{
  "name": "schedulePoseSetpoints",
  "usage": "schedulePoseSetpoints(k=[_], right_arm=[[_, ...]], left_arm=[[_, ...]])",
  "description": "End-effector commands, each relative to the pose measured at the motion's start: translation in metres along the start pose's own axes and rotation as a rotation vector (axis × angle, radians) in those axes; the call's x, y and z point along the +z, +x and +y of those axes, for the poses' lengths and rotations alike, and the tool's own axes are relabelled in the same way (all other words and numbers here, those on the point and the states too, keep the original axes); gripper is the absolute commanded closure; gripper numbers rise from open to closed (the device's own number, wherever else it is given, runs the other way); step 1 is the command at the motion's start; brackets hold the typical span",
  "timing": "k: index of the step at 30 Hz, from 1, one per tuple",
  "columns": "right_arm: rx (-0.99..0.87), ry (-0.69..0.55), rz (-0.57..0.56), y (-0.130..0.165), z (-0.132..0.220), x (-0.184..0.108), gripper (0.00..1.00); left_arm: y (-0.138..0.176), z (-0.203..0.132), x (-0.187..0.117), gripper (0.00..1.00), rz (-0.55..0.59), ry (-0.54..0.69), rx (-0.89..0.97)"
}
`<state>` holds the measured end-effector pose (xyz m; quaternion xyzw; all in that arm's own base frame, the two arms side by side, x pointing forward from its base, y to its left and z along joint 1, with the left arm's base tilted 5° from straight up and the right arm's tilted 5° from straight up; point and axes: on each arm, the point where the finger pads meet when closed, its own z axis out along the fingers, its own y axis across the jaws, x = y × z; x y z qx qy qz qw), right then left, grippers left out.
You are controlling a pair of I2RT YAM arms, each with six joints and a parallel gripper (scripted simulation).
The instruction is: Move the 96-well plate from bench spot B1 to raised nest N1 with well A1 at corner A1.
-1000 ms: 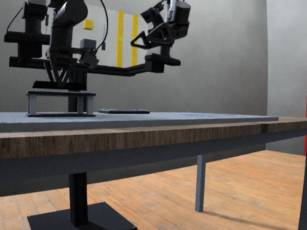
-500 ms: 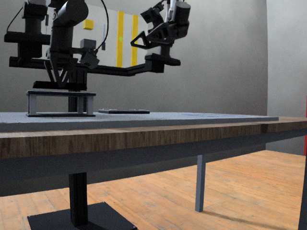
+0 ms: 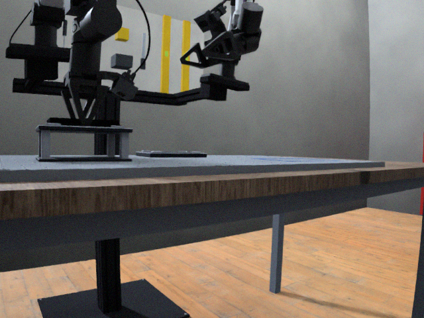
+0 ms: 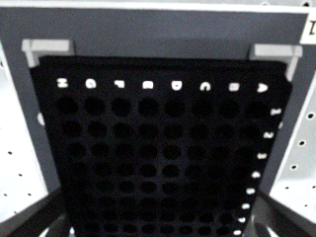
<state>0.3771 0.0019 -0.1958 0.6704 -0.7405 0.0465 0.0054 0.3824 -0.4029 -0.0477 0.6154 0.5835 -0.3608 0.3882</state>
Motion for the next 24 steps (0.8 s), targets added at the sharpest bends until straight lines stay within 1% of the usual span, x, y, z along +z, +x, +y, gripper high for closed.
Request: schedulePoseSetpoints(k=[1, 3, 9, 10, 11, 12, 16, 20, 22, 24], right_arm=[[-0.005, 0.032, -0.012, -0.002, -0.011, 0.008, 0.19], [-0.003, 0.039, -0.013, -0.003, -0.018, -0.006, 0.19], [0.001, 0.019, -0.004, -0.002, -0.009, -0.009, 0.19], [-0.003, 0.012, -0.003, -0.002, -0.007, -0.005, 0.19], [-0.003, 0.012, -0.003, -0.002, -0.007, -0.005, 0.07], [-0.003, 0.012, -0.003, -0.002, -0.007, -0.005, 0.0], [-0.003, 0.011, 0.008, -0.003, -0.007, -0.032, 0.0], [-0.003, 0.012, 0.009, -0.003, -0.008, -0.042, 0.0], [-0.003, 0.012, 0.009, -0.003, -0.008, -0.042, 0.0], [-0.003, 0.009, 0.01, -0.003, -0.006, -0.054, 0.0]], left_arm=[[-0.016, 0.012, -0.001, 0.0, -0.024, -0.027, 0.03], [-0.016, 0.012, -0.001, 0.0, -0.024, -0.027, 0.03], [-0.016, 0.012, -0.001, 0.0, -0.024, -0.027, 0.03], [-0.016, 0.012, -0.001, 0.0, -0.024, -0.027, 0.03], [-0.016, 0.012, -0.001, 0.0, -0.024, -0.027, 0.03], [-0.016, 0.012, -0.001, 0.0, -0.024, -0.027, 0.03], [-0.016, 0.012, -0.001, 0.0, -0.024, -0.027, 0.03], [-0.016, 0.012, -0.001, 0.0, -0.024, -0.027, 0.03], [-0.016, 0.012, -0.001, 0.0, -0.024, -0.027, 0.03], [-0.016, 0.012, -0.001, 0.0, -0.024, -0.027, 0.03]])
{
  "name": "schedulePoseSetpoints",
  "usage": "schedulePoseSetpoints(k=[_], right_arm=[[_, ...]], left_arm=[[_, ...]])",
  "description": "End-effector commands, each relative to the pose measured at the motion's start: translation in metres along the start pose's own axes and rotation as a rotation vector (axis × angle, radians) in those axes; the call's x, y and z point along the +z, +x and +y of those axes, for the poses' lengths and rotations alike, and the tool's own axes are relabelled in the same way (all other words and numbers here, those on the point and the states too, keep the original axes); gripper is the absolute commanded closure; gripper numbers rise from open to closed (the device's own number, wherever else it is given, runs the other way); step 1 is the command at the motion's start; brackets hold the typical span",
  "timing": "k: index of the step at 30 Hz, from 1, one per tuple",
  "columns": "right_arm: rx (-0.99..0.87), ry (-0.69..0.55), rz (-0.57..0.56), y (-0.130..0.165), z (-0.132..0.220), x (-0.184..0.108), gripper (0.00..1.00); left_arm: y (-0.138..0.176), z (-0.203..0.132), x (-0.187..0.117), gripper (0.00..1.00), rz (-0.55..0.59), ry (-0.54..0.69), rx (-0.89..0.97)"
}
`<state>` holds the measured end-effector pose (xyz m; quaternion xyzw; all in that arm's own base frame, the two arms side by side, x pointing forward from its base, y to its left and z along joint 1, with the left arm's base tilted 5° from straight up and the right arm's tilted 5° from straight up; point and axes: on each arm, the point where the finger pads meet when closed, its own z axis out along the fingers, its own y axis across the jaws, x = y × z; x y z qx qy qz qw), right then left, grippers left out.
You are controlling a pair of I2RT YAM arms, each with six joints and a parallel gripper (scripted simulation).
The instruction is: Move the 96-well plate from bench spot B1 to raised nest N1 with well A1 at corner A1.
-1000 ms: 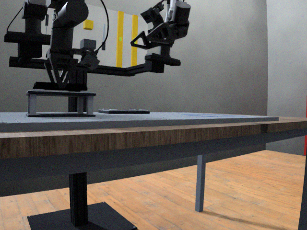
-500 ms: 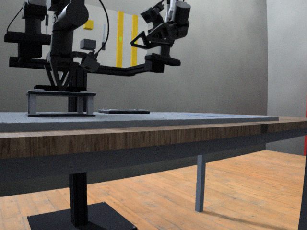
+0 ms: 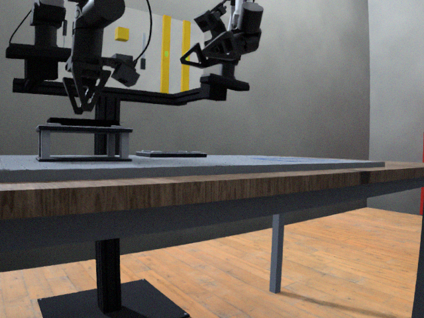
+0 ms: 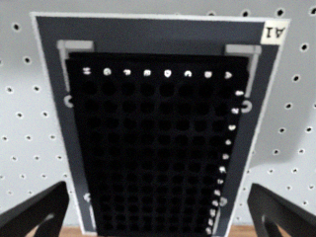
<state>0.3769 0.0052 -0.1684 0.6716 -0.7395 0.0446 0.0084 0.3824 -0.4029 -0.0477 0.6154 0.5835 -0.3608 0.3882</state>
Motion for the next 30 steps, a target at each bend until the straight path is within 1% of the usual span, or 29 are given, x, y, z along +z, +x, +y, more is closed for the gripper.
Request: schedulePoseSetpoints(k=[1, 6, 9, 13, 15, 18, 21, 23, 26, 30], right_arm=[[0.0, 0.016, 0.008, -0.001, -0.005, -0.033, 0.0], [0.024, 0.018, -0.008, -0.004, -0.004, -0.057, 0.0], [0.113, 0.056, -0.045, -0.006, -0.01, -0.062, 0.0], [0.338, 0.134, -0.121, -0.006, -0.019, -0.069, 0.0], [0.338, 0.134, -0.121, -0.006, -0.019, -0.069, 0.0], [0.537, 0.181, -0.187, -0.005, -0.018, -0.076, 0.0], [0.691, 0.21, -0.232, -0.002, -0.011, -0.08, 0.0], [0.779, 0.224, -0.256, -0.001, -0.005, -0.082, 0.0], [0.919, 0.257, -0.283, 0.004, 0.001, -0.086, 0.0], [1.09, 0.289, -0.335, 0.006, 0.008, -0.09, 0.0]], left_arm=[[-0.016, 0.012, -0.001, 0.0, -0.024, -0.027, 0.03], [-0.016, 0.012, -0.001, 0.0, -0.024, -0.027, 0.03], [-0.016, 0.012, -0.001, 0.0, -0.024, -0.027, 0.03], [-0.016, 0.012, -0.001, 0.0, -0.024, -0.027, 0.03], [-0.016, 0.012, -0.001, 0.0, -0.024, -0.027, 0.03], [-0.016, 0.012, -0.001, 0.0, -0.024, -0.027, 0.03], [-0.016, 0.012, -0.001, 0.0, -0.024, -0.027, 0.03], [-0.028, 0.014, -0.007, 0.0, -0.049, -0.03, 0.042], [-0.045, 0.008, -0.009, 0.0, -0.089, -0.003, 0.071], [-0.055, -0.002, -0.01, 0.0, -0.115, 0.03, 0.093]])
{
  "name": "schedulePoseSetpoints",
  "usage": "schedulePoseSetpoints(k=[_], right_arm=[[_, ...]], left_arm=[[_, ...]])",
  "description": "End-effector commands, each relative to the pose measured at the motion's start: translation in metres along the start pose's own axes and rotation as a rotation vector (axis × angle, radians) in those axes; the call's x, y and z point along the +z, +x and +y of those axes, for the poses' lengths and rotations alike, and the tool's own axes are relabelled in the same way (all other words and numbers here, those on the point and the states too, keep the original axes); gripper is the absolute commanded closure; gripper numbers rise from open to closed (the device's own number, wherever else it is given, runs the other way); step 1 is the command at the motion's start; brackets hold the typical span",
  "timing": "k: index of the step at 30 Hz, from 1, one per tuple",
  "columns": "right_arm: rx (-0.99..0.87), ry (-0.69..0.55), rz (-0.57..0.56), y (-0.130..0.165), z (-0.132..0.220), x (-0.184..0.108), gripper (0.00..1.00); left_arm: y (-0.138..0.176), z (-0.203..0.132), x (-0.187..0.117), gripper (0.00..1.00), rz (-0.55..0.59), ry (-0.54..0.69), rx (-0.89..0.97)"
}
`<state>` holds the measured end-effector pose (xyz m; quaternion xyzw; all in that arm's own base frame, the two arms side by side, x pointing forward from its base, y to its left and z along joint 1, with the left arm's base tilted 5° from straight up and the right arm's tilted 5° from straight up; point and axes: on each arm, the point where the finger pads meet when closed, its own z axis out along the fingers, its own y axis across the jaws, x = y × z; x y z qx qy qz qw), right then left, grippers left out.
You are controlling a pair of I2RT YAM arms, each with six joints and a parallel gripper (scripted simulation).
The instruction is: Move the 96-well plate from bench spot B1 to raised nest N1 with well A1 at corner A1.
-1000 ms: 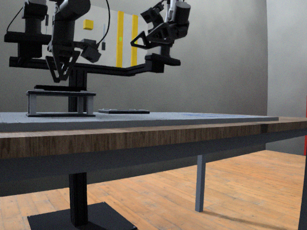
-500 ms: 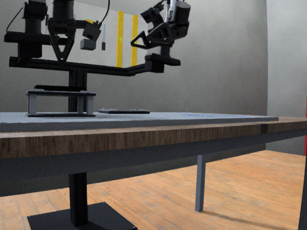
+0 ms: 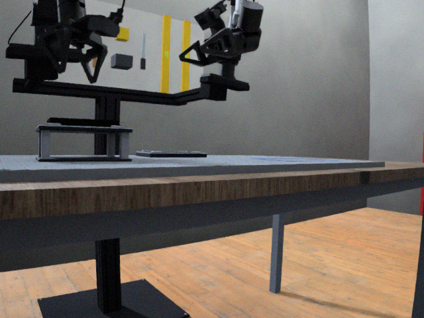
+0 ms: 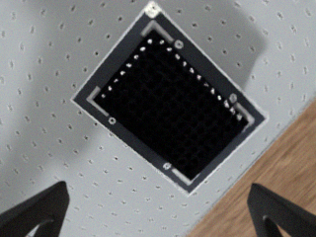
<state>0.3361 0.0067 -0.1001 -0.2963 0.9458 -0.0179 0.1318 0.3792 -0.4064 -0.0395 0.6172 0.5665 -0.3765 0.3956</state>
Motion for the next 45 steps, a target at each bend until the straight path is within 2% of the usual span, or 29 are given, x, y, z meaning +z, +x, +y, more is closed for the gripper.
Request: schedulePoseSetpoints(k=[1, 7, 13, 17, 45], right_arm=[[0.213, 0.118, -0.159, -0.027, -0.017, -0.014, 0.0], [0.432, 0.144, -0.228, -0.021, -0.012, -0.022, 0.0], [0.556, 0.159, -0.251, -0.01, -0.003, -0.026, 0.0], [0.549, 0.152, -0.226, -0.002, 0.003, -0.024, 0.0], [0.542, 0.154, -0.237, -0.007, 0.001, -0.026, 0.0]], left_arm=[[-0.046, 0.001, -0.007, 0.0, -0.074, 0.008, 0.077], [-0.053, -0.006, -0.009, 0.0, -0.083, 0.036, 0.088], [-0.061, -0.012, -0.011, 0.0, -0.085, 0.051, 0.102], [-0.064, -0.012, -0.013, 0.0, -0.075, 0.043, 0.113], [-0.065, -0.012, -0.014, 0.0, -0.075, 0.042, 0.115]])
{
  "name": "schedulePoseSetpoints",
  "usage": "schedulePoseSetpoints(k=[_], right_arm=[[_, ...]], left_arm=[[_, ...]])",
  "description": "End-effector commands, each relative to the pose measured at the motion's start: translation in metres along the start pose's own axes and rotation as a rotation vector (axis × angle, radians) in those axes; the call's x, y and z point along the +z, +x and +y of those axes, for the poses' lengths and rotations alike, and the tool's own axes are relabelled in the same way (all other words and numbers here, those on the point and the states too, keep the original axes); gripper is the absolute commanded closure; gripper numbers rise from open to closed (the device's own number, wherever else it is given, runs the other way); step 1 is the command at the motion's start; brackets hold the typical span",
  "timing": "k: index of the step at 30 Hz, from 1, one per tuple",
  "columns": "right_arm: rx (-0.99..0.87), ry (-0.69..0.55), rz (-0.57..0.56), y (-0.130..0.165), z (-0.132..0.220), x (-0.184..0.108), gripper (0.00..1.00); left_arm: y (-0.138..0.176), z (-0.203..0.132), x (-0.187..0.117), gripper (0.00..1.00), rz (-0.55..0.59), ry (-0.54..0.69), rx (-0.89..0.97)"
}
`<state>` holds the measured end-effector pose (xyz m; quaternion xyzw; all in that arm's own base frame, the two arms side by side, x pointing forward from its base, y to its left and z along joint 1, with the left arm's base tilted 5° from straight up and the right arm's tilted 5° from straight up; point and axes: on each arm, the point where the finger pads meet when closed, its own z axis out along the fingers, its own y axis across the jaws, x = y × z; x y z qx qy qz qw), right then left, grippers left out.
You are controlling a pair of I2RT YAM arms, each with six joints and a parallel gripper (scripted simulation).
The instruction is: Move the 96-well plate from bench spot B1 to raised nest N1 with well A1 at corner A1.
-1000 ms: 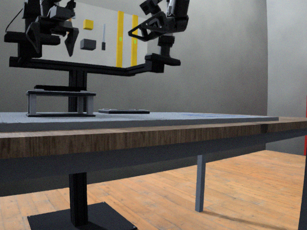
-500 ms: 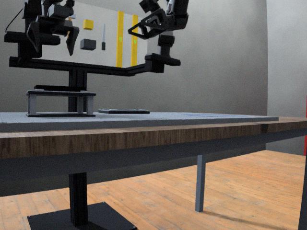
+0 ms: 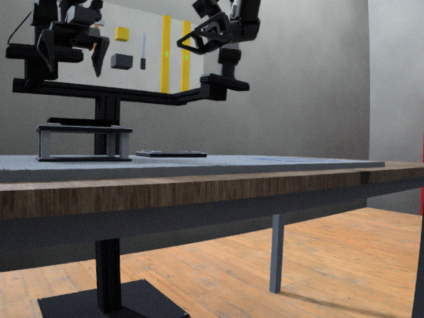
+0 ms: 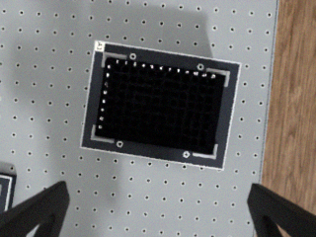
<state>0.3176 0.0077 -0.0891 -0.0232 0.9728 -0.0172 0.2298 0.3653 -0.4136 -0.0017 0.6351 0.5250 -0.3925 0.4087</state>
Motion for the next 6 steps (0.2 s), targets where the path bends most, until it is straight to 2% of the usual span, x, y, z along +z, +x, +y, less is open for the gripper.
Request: schedulePoseSetpoints(k=[1, 6], right_arm=[[0.001, 0.006, -0.069, -0.0215, 0.0014, -0.0067, 0.0], [0.001, 0.006, -0.069, -0.0215, 0.0014, -0.0067, 0.0]], left_arm=[[-0.0271, 0.0011, -0.0041, 0.0, -0.019, -0.005, 0.047], [-0.0271, 0.0011, -0.0041, 0.0, -0.019, -0.005, 0.047]])
